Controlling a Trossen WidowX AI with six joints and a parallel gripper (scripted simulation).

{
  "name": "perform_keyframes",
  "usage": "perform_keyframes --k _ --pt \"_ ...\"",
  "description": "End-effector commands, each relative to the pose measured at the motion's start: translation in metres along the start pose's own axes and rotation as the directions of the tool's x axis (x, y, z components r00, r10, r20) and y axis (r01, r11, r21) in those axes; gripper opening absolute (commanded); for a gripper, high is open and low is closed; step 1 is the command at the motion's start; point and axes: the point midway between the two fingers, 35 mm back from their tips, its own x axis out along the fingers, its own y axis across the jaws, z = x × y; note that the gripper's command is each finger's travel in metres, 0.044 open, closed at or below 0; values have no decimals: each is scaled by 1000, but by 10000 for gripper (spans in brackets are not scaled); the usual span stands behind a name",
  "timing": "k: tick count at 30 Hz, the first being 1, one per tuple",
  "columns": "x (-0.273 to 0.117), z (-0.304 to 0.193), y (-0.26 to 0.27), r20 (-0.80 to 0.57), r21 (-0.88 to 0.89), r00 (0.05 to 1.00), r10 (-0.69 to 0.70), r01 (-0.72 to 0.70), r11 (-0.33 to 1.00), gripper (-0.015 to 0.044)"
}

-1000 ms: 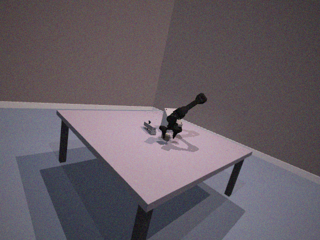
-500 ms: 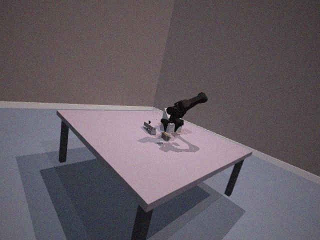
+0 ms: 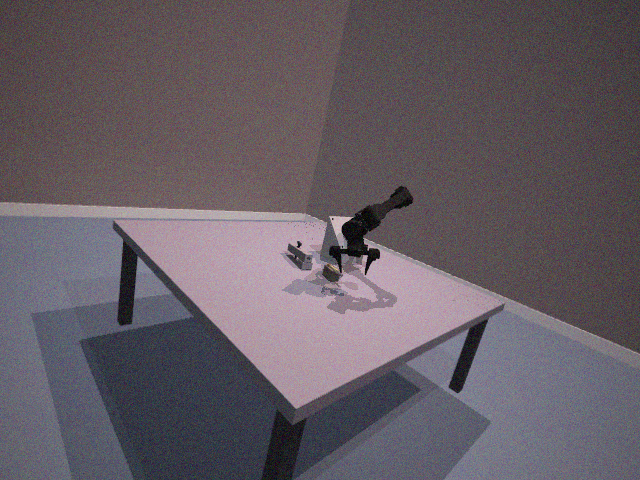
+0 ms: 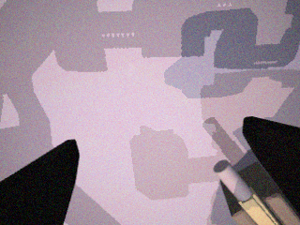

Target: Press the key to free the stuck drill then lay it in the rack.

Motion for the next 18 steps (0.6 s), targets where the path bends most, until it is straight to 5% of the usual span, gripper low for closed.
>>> perform_keyframes --k 1,10,18 --pt "16 51 53 12 550 981 196 -170 818 440" --pt "22 81 93 5 860 940 342 -178 477 440" --pt "25 102 131 -23 992 882 471 -38 120 440"
